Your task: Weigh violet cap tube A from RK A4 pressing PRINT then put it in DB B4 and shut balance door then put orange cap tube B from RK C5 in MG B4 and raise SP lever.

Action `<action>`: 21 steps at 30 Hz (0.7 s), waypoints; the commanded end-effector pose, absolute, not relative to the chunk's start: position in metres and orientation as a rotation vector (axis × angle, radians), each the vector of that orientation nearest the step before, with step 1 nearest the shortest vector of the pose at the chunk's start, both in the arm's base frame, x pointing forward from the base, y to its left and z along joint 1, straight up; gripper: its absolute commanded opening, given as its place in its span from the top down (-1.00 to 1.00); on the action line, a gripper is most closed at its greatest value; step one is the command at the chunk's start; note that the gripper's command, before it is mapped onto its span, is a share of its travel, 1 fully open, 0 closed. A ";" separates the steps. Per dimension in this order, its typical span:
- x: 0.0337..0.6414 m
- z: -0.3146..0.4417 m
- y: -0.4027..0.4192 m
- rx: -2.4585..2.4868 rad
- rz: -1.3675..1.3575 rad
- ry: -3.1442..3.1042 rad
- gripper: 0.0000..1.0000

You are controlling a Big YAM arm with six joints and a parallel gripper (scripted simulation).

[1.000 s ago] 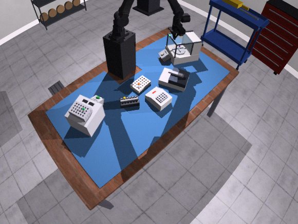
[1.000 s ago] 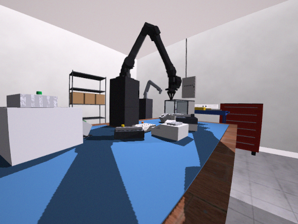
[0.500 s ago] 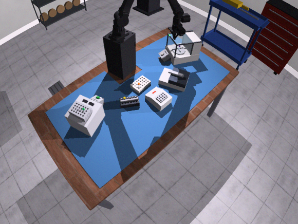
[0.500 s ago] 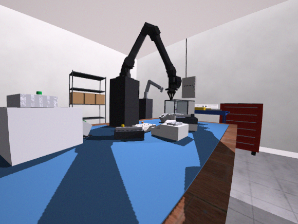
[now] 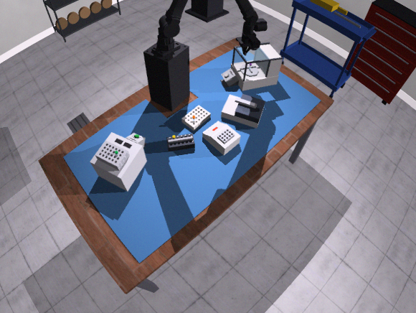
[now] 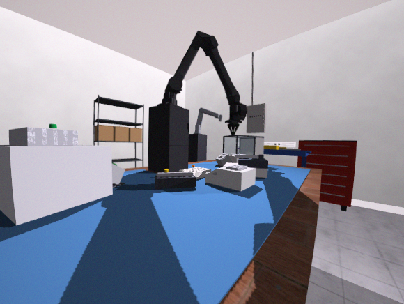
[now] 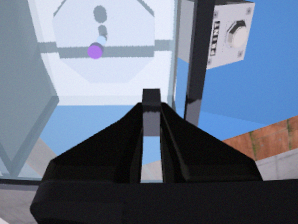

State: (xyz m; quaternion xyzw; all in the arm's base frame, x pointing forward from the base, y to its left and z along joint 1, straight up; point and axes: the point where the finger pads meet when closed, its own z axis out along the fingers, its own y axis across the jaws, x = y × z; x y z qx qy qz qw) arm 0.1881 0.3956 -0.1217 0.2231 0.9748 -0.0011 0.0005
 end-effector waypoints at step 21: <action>0.204 -0.122 0.431 0.706 0.026 3.058 0.88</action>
